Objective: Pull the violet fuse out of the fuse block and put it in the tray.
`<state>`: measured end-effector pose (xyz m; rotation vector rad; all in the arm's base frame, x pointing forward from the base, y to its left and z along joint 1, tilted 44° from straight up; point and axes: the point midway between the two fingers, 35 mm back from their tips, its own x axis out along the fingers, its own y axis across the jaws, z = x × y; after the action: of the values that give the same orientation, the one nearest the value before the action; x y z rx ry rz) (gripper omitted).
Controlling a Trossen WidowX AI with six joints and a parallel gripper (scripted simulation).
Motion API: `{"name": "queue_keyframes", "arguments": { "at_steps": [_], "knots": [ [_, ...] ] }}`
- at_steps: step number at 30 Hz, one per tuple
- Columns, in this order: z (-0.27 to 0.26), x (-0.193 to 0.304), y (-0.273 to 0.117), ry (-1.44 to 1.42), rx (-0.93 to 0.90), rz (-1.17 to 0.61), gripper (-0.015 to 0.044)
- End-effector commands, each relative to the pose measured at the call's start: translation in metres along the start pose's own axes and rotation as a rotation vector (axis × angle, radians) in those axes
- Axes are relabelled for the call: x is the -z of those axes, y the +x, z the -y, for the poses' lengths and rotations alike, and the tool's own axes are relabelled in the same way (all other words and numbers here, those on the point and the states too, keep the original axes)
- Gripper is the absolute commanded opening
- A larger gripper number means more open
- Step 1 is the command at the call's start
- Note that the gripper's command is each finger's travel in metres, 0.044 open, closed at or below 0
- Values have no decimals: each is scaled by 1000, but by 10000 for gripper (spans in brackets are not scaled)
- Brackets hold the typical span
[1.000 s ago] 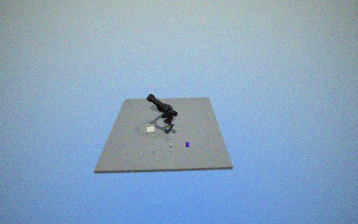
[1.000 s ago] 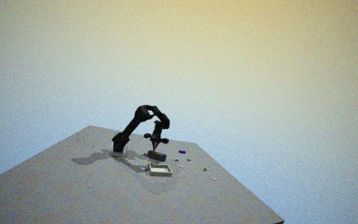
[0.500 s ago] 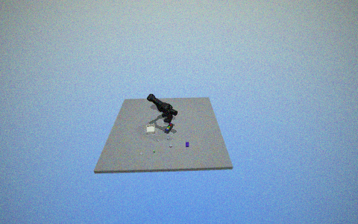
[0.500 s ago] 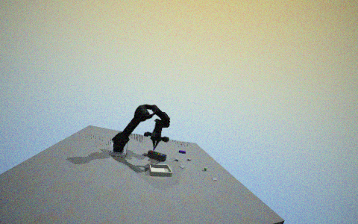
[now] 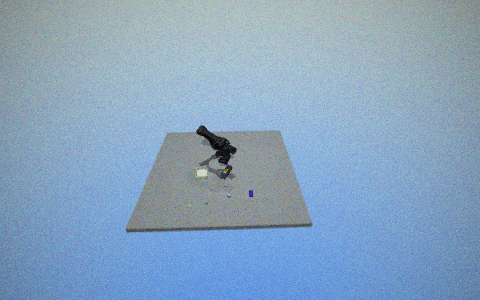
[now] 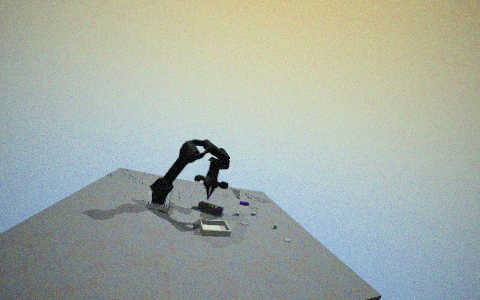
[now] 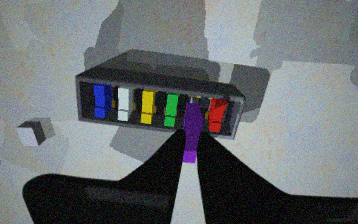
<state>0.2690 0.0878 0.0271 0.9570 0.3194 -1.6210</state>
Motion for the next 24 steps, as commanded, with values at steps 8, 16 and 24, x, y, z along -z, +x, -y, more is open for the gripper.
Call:
{"name": "queue_keyframes", "arguments": {
  "at_steps": [8, 16, 24],
  "knots": [
    [-56, -56, -6, 10, -3, -30, 0],
    [-88, -110, -6, 12, -8, -27, 0],
    [-108, -172, -4, 16, -14, -5, 0]
  ]
}}
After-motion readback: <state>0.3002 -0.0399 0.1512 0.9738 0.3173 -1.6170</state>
